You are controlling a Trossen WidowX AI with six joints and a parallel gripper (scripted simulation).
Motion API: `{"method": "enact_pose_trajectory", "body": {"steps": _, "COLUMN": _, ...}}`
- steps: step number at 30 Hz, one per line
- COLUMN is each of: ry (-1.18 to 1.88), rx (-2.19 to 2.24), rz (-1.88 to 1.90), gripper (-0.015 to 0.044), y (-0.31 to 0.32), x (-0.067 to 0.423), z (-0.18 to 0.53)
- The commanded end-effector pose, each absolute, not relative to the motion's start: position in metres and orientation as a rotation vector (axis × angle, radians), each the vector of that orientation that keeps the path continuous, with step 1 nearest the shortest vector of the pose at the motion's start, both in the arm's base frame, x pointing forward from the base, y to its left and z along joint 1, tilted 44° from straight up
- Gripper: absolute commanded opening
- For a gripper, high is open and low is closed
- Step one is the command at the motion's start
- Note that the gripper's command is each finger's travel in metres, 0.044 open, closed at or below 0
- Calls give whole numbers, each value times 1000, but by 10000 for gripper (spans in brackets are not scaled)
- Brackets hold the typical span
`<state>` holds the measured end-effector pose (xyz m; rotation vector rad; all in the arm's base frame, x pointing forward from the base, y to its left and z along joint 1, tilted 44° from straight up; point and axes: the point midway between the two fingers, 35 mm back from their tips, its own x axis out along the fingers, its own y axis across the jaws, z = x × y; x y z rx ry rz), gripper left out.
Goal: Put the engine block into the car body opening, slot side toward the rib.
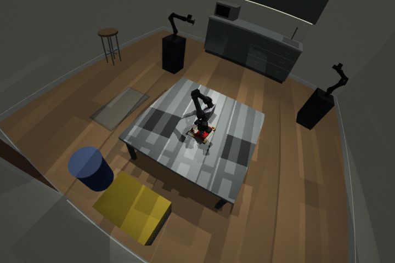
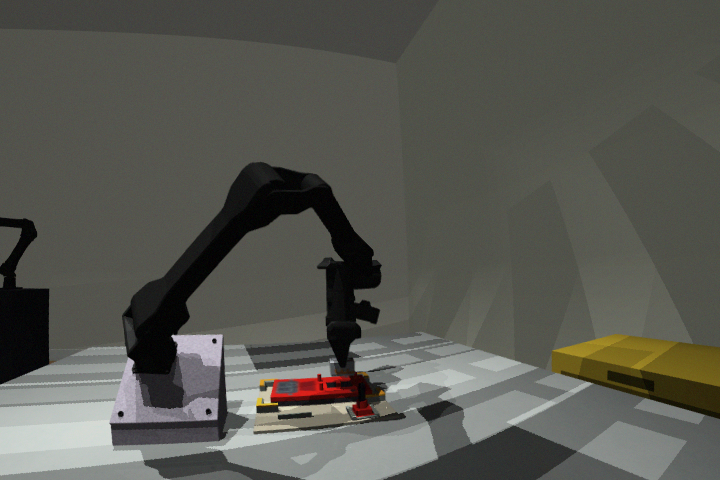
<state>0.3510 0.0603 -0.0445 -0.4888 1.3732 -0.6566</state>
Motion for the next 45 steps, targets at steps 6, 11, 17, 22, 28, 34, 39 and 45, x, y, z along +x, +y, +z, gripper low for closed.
{"method": "enact_pose_trajectory", "body": {"steps": 6, "ry": 1411, "rx": -556, "rz": -600, "gripper": 105, "y": 64, "x": 347, "z": -55}}
{"method": "enact_pose_trajectory", "body": {"steps": 11, "ry": 1409, "rx": -554, "rz": -602, "gripper": 158, "y": 64, "x": 347, "z": -55}}
{"method": "enact_pose_trajectory", "body": {"steps": 17, "ry": 1409, "rx": -554, "rz": -602, "gripper": 158, "y": 64, "x": 347, "z": -55}}
{"method": "enact_pose_trajectory", "body": {"steps": 22, "ry": 1405, "rx": -544, "rz": -611, "gripper": 158, "y": 64, "x": 347, "z": -56}}
{"method": "enact_pose_trajectory", "body": {"steps": 28, "ry": 1395, "rx": -522, "rz": -629, "gripper": 158, "y": 65, "x": 346, "z": -56}}
{"method": "enact_pose_trajectory", "body": {"steps": 34, "ry": 1395, "rx": -522, "rz": -629, "gripper": 158, "y": 65, "x": 346, "z": -56}}
{"method": "enact_pose_trajectory", "body": {"steps": 39, "ry": 1395, "rx": -522, "rz": -629, "gripper": 158, "y": 65, "x": 346, "z": -56}}
{"method": "enact_pose_trajectory", "body": {"steps": 45, "ry": 1395, "rx": -522, "rz": -629, "gripper": 158, "y": 65, "x": 346, "z": -56}}
